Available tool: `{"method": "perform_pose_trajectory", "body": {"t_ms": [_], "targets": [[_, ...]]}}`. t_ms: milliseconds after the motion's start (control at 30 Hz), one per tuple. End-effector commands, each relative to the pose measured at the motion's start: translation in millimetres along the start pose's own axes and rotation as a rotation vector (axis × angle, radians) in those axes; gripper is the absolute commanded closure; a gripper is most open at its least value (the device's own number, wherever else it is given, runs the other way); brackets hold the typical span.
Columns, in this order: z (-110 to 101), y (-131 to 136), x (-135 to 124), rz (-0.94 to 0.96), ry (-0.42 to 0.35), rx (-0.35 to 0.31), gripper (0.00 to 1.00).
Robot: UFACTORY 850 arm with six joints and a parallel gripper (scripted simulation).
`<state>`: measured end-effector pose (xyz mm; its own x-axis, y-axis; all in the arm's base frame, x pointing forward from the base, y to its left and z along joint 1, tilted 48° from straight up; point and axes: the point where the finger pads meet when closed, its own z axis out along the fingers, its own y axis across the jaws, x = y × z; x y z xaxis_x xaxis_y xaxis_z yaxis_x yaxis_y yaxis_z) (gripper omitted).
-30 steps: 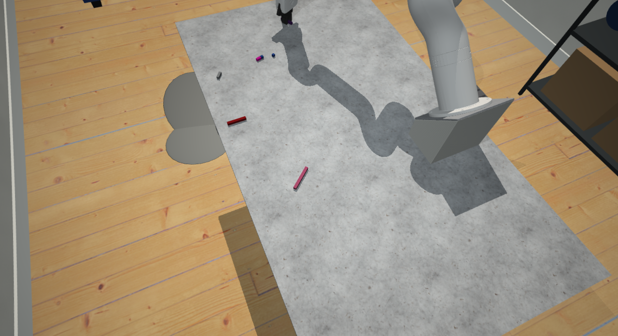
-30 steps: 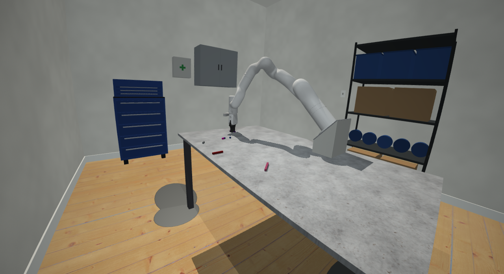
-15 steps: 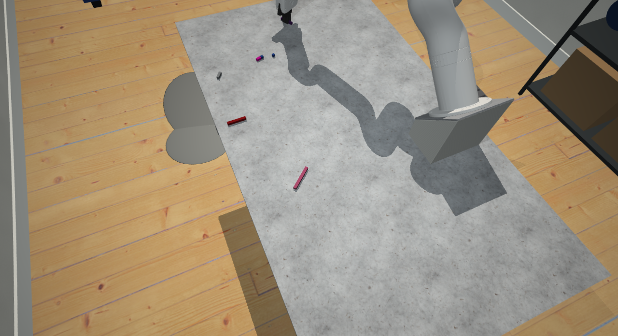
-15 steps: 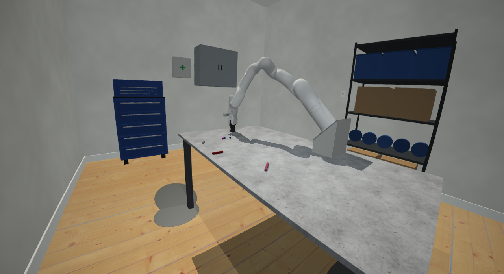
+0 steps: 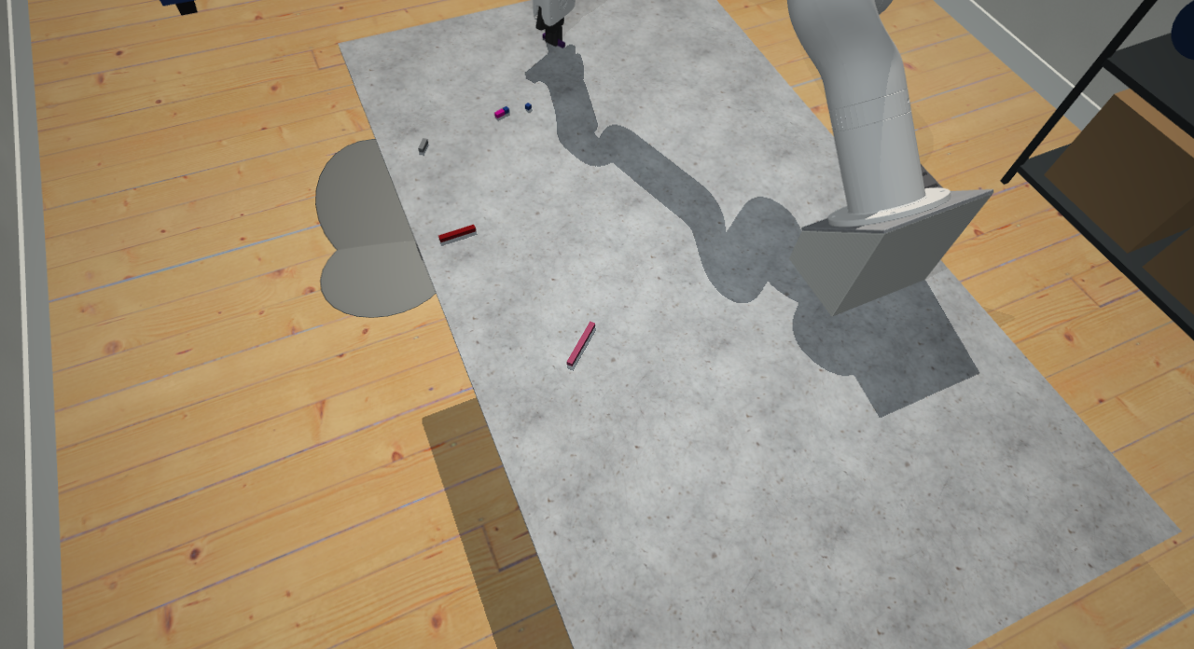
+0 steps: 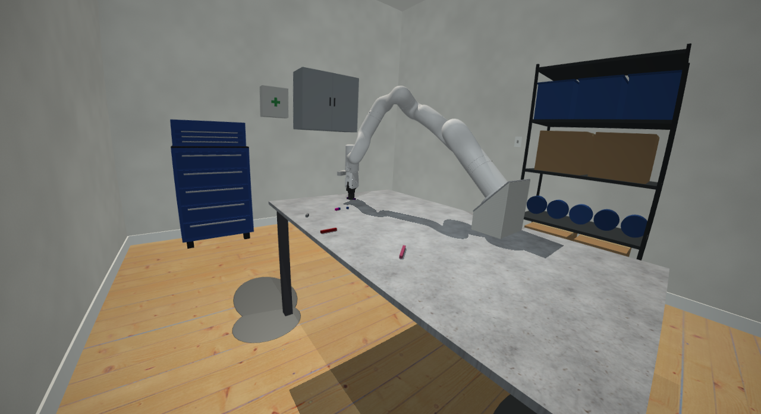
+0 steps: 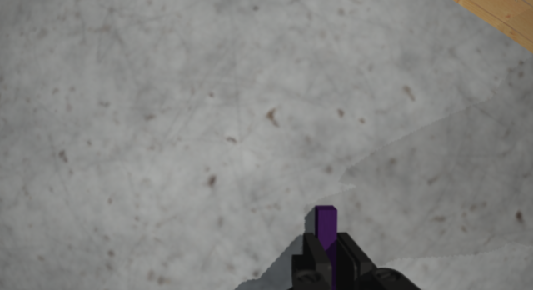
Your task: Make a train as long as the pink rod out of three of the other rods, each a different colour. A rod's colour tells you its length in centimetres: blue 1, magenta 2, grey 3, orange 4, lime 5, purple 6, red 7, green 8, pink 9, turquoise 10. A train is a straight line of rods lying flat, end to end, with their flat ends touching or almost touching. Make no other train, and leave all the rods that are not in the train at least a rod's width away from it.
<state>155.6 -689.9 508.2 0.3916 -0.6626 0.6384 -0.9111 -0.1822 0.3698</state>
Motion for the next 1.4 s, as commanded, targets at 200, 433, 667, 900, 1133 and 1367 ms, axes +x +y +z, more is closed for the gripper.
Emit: {"method": "perform_pose_trajectory", "body": {"t_ms": [200,433,667,900,1133,1367], "targets": [[-1,0,1,0.0,0.002,0.0,0.96],[-4,0,1,0.0,0.002,0.0,0.96],[-41,0,1,0.0,0.002,0.0,0.96],[-78,0,1,0.0,0.002,0.0,0.96],[-101,0,1,0.0,0.002,0.0,0.96],[-101,0,1,0.0,0.002,0.0,0.96]]}}
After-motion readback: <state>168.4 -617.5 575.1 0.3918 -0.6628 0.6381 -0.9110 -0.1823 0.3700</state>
